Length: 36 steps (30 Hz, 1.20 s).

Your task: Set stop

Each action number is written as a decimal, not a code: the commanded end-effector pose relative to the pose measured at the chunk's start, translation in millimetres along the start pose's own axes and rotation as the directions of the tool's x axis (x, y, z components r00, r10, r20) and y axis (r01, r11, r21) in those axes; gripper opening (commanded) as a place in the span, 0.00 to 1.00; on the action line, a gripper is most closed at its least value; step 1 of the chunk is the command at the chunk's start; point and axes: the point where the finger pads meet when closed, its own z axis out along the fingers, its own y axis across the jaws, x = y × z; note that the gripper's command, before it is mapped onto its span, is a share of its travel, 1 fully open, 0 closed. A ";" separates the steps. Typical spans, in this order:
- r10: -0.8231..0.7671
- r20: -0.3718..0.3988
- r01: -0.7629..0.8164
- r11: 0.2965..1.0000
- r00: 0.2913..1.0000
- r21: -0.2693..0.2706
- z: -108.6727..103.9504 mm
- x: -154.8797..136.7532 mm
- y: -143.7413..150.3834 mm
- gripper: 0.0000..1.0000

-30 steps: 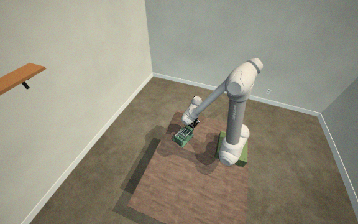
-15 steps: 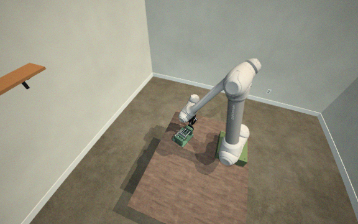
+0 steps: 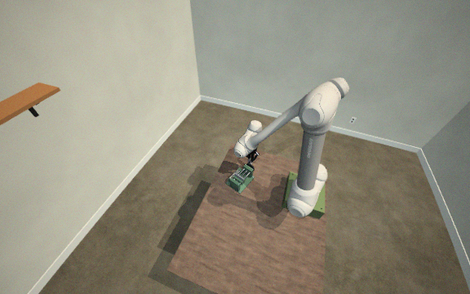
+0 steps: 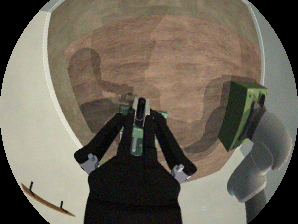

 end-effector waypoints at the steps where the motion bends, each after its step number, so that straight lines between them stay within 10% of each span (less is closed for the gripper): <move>1: 0.000 0.000 0.000 1.000 1.000 -0.001 -4.6 -0.1 2.3 0.04; 36: 0.000 0.000 0.000 1.000 1.000 -0.001 6.6 -0.1 54.0 0.04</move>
